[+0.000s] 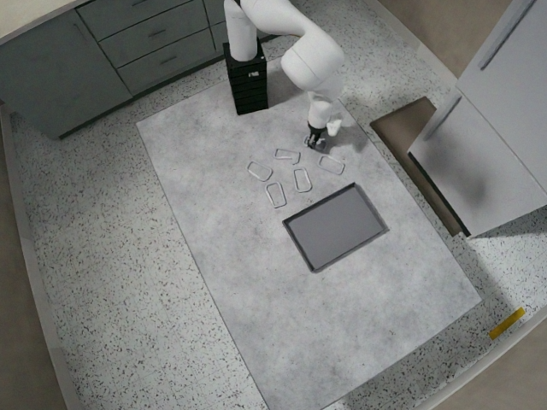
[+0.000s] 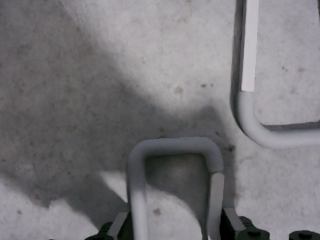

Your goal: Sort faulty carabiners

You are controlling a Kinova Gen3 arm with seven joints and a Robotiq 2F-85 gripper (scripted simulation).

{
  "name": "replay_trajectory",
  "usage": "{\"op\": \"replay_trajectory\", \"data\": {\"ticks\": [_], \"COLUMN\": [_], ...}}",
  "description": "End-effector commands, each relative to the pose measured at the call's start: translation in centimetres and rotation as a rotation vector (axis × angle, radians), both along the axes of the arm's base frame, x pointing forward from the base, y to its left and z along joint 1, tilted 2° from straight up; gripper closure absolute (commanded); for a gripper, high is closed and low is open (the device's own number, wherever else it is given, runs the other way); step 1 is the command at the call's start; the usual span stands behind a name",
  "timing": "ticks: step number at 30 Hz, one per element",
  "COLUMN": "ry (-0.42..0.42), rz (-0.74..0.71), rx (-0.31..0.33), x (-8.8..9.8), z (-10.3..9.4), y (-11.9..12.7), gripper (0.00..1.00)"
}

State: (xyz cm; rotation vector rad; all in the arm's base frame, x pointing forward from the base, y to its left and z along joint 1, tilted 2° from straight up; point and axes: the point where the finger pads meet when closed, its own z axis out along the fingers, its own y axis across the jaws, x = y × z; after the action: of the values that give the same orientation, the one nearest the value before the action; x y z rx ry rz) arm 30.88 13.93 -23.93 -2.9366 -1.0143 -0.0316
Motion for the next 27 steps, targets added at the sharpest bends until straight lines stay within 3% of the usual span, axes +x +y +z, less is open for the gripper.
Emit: {"op": "replay_trajectory", "data": {"ticks": [1,27], "ry": [-0.001,-0.002], "rz": [0.0,0.0], "rx": [0.0,0.0], "x": [0.07,0.08], "z": [0.04,0.06], "y": [0.0,0.02], "gripper": [0.45,0.47]}}
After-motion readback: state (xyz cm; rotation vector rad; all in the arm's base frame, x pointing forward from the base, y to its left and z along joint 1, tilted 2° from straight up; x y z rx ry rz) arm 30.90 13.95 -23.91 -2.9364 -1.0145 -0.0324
